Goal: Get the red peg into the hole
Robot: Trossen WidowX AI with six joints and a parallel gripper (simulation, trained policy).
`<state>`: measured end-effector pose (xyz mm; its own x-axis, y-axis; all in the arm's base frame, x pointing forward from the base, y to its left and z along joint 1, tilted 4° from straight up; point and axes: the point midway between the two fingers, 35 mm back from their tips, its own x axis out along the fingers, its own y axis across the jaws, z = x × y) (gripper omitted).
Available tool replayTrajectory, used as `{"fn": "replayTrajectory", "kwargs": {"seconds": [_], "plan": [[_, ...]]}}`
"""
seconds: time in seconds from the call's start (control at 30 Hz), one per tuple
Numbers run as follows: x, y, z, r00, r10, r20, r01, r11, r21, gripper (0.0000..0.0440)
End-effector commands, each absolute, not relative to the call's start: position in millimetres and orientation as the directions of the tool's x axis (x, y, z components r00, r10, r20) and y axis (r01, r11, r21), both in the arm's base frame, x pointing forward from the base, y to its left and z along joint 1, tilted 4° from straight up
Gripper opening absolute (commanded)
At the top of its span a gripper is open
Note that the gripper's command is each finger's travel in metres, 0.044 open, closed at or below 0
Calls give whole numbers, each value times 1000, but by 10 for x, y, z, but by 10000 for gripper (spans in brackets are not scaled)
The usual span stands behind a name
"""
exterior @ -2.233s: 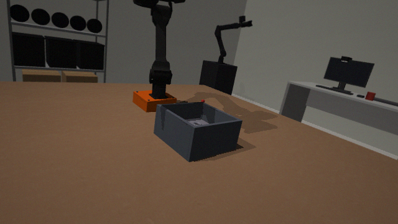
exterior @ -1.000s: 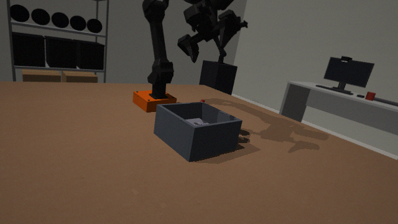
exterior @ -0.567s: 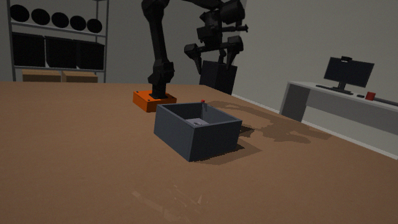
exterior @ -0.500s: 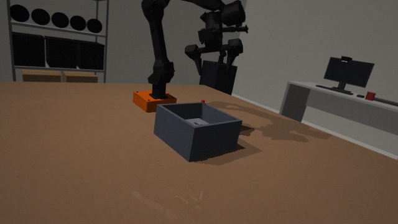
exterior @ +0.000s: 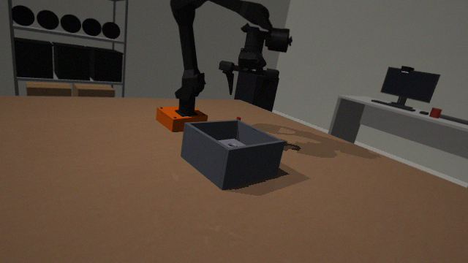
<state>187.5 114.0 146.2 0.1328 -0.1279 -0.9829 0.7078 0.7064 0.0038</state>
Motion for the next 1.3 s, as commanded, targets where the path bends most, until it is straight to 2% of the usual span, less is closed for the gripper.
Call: {"fn": "replayTrajectory", "kwargs": {"seconds": [0.0,0.37,0.93,1.0,1.27], "plan": [[1775,1172,1351,82,-139,-987,700,713,-43,440],[1651,1294,938,0,-145,-989,670,735,-108,440],[1673,1361,211,3,-120,-993,661,745,-88,438],[1666,1352,145,-3,-121,-993,658,747,-93,417],[1594,1289,-65,-48,-146,-988,659,739,-141,211]]}}
